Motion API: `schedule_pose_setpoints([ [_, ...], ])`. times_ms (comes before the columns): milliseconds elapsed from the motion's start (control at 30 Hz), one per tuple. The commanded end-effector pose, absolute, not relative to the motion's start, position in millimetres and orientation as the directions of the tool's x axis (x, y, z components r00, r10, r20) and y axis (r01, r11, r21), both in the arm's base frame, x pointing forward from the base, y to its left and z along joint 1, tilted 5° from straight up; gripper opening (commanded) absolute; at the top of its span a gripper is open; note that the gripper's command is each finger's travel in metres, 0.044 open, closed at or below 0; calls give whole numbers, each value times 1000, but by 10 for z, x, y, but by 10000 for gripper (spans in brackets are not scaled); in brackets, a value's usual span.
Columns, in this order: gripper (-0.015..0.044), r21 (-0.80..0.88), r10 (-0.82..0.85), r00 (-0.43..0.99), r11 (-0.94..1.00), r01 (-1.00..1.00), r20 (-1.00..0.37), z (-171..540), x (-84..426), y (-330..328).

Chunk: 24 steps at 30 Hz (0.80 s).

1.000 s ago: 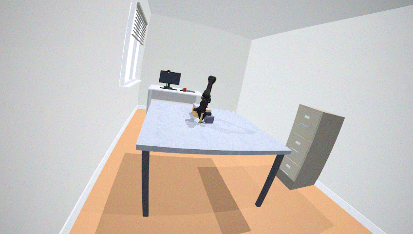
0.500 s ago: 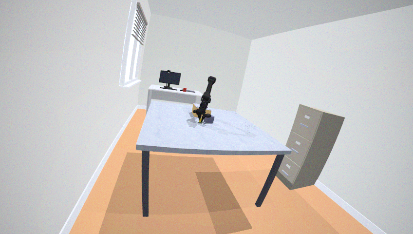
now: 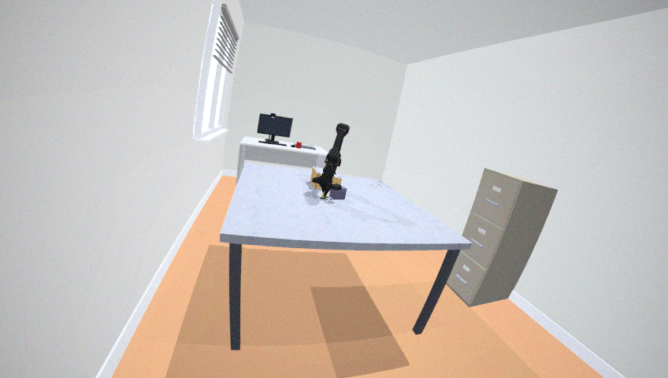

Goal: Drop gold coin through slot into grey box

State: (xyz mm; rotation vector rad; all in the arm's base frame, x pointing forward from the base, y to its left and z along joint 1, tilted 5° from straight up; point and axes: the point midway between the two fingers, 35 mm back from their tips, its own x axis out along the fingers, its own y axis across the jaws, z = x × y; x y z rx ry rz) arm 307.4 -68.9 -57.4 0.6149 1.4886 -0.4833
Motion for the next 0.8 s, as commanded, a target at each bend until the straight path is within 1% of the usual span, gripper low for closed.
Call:
schedule_pose_setpoints([
  [0, 0, 79, 75, 35, 750, 656, -997, -574, 3073, -674],
  [767, 0, 80, 75, 36, 752, 655, -997, -27, 3093, -735],
])
